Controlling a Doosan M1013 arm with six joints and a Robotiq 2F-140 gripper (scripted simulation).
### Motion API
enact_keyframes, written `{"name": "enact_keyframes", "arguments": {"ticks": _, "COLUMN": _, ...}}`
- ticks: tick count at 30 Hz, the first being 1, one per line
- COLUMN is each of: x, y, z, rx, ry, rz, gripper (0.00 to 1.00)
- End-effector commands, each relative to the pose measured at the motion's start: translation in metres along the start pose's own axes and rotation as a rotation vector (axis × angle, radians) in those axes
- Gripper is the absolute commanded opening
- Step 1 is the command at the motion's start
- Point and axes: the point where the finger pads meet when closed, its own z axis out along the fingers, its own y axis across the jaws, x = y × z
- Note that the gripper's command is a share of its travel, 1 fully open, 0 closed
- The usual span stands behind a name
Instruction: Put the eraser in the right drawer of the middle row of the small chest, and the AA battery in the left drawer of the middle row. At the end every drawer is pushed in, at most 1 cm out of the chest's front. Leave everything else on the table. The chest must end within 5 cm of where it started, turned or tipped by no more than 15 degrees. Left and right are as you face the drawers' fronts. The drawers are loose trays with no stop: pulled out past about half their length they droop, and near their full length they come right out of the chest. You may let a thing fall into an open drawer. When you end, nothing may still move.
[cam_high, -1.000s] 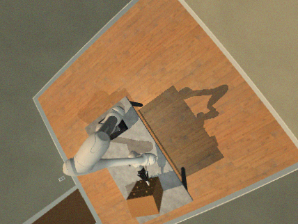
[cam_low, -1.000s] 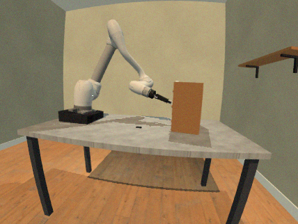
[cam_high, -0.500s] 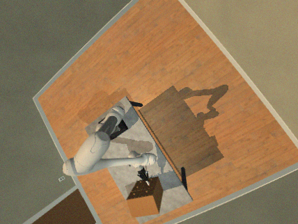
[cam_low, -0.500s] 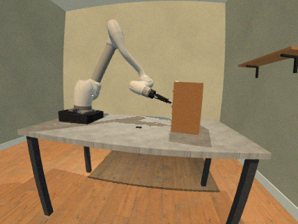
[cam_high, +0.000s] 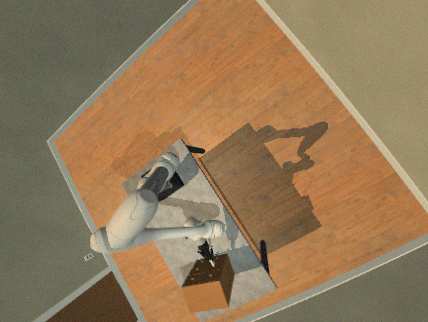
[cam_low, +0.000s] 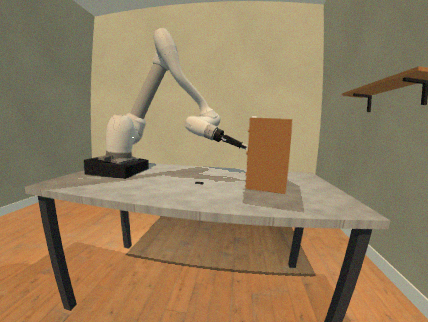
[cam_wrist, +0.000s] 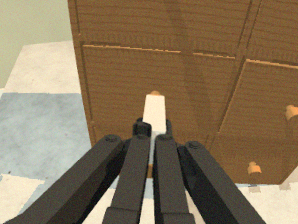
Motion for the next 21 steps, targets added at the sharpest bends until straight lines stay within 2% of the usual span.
{"name": "enact_keyframes", "arguments": {"ticks": 1, "x": 0.0, "y": 0.001, "z": 0.003, "rx": 0.0, "ry": -0.003, "rz": -0.003, "gripper": 0.0}}
{"name": "enact_keyframes", "arguments": {"ticks": 15, "x": 0.0, "y": 0.001, "z": 0.002, "rx": 0.0, "ry": -0.003, "rz": -0.003, "gripper": 0.0}}
{"name": "enact_keyframes", "arguments": {"ticks": 21, "x": -0.007, "y": 0.001, "z": -0.017, "rx": 0.0, "ry": -0.003, "rz": -0.003, "gripper": 0.0}}
